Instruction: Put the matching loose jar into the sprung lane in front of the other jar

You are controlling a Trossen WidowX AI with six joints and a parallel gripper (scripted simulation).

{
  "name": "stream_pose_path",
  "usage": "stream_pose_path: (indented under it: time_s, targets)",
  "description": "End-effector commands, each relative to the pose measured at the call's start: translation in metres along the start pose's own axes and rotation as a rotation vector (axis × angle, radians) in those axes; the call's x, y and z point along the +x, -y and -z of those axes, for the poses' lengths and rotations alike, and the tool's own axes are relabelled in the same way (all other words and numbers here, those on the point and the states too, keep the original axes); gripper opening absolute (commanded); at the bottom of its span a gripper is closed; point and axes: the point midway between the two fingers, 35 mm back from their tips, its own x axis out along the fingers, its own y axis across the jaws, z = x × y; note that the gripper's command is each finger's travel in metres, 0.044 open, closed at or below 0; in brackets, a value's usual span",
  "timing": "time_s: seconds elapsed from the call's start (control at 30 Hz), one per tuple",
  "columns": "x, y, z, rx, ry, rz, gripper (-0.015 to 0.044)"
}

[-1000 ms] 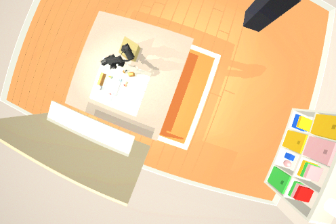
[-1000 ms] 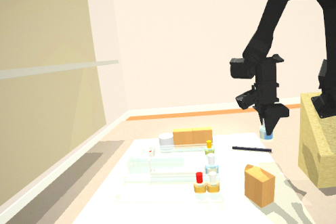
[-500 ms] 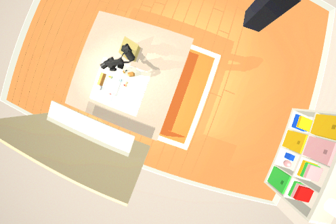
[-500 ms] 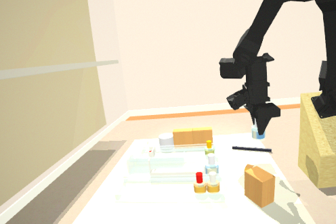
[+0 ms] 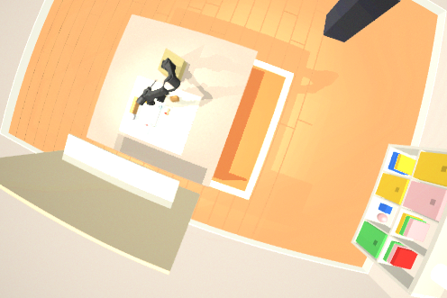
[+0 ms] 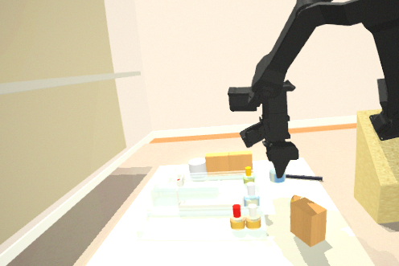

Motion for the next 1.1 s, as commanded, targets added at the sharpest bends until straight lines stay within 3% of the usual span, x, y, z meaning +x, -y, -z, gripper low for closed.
stream_pose_path:
  time_s: [0.0,0.47,1.07]
  targets:
    - [0.012,-0.012,-0.019,0.005,0.003,-0.018,0.0]
    - [0.038,-0.015,-0.021,0.006,0.003,-0.023,0.0]
    - [0.039,-0.014,-0.027,0.006,0.003,-0.023,0.0]
